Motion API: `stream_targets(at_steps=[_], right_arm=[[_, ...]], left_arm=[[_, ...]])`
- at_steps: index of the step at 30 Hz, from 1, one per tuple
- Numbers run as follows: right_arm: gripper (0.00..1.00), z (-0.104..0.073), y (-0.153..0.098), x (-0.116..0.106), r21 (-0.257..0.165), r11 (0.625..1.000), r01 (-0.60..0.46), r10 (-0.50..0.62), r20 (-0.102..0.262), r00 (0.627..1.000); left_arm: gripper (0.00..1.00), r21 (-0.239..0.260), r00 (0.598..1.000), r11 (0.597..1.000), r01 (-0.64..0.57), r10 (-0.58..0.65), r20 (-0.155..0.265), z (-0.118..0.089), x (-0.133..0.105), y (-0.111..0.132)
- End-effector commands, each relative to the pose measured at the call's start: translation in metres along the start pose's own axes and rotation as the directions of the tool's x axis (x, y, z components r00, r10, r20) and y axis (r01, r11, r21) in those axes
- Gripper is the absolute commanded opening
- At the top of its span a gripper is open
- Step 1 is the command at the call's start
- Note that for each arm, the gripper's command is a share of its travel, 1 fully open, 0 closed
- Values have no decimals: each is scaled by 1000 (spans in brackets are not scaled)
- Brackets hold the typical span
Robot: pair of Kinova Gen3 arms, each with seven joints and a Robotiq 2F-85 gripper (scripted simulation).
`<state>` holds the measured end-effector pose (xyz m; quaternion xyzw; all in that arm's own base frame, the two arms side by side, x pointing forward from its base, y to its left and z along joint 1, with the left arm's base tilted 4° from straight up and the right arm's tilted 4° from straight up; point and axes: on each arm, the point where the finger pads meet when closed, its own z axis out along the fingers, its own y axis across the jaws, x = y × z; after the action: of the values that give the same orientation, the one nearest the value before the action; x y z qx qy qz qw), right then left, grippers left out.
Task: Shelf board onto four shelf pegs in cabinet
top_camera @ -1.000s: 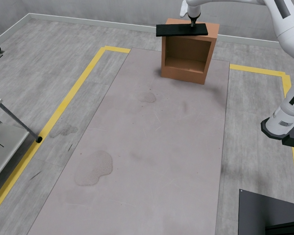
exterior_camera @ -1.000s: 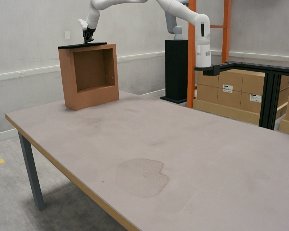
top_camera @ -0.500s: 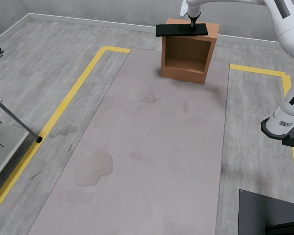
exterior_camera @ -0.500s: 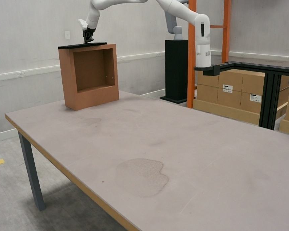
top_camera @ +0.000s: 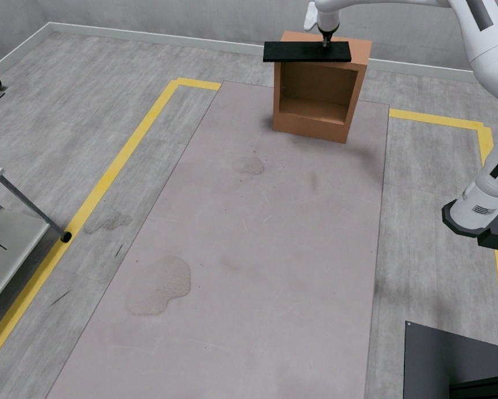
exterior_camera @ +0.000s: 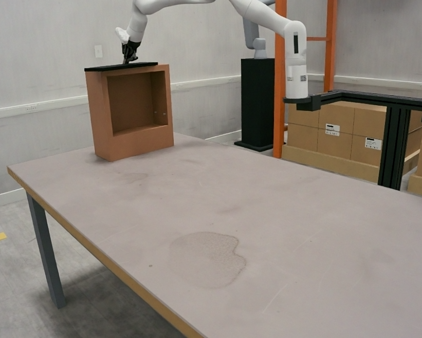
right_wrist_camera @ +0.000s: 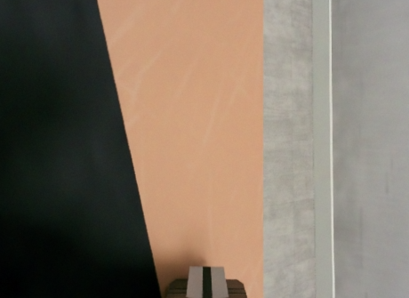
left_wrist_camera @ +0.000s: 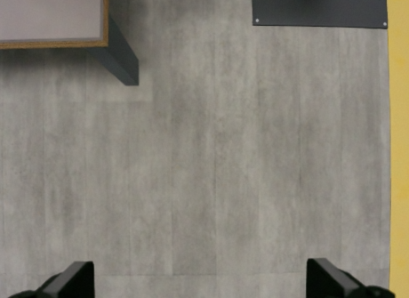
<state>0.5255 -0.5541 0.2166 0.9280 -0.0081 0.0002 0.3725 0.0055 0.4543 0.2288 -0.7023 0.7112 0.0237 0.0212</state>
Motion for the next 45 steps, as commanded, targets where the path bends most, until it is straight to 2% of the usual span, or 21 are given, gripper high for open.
stream_targets(at_steps=[1,45], right_arm=[[99,-2,1,0,-2,1000,-2,2,-2,1000],[99,1,5,0,-2,1000,-2,2,-2,1000]], left_arm=[[1000,0,1000,1000,0,0,2,-1,0,0],[1000,0,1000,1000,0,0,2,-1,0,0]])
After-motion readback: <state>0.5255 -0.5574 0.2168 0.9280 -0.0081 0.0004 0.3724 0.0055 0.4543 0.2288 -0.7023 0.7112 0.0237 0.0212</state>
